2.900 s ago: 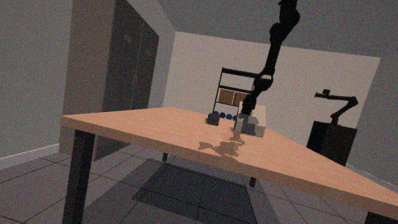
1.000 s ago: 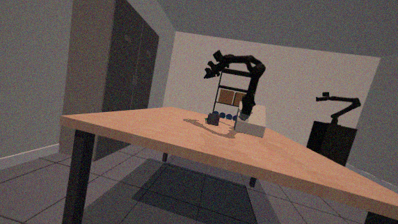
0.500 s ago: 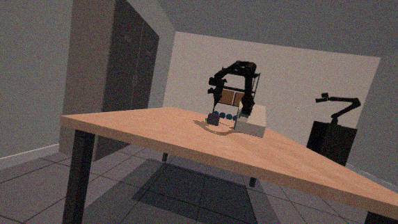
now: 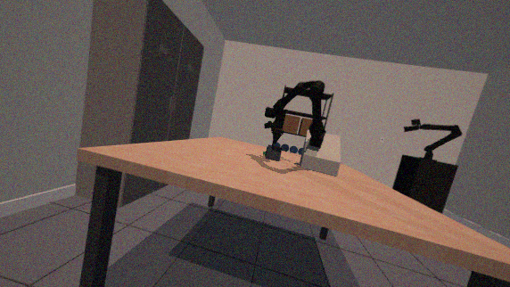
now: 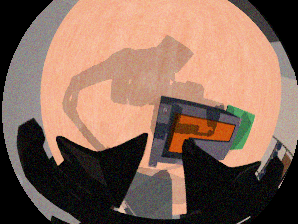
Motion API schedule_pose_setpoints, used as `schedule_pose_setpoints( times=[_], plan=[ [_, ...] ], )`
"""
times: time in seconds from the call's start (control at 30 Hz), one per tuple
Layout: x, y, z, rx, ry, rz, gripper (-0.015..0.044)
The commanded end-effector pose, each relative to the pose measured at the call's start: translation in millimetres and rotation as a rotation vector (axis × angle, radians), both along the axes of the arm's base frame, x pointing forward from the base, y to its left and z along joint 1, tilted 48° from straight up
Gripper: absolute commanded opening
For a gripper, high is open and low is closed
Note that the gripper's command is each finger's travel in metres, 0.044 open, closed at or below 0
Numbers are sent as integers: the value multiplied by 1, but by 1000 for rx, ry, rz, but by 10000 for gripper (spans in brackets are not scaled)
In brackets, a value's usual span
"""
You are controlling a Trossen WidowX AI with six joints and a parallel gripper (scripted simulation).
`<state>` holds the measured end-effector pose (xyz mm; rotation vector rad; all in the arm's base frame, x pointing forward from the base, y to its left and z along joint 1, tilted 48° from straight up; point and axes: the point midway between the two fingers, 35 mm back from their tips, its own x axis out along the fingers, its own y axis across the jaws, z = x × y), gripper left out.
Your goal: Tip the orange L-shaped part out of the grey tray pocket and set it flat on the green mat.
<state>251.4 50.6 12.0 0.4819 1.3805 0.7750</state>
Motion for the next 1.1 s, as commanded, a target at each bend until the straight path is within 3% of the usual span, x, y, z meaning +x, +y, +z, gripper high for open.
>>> schedule_pose_setpoints(
  times=[0.0, 1.07],
  plan=[
    [-8, 23, -21, 15, 27, 3, 180],
    [-9, 49, -43, 17, 27, 3, 180]
  ],
)
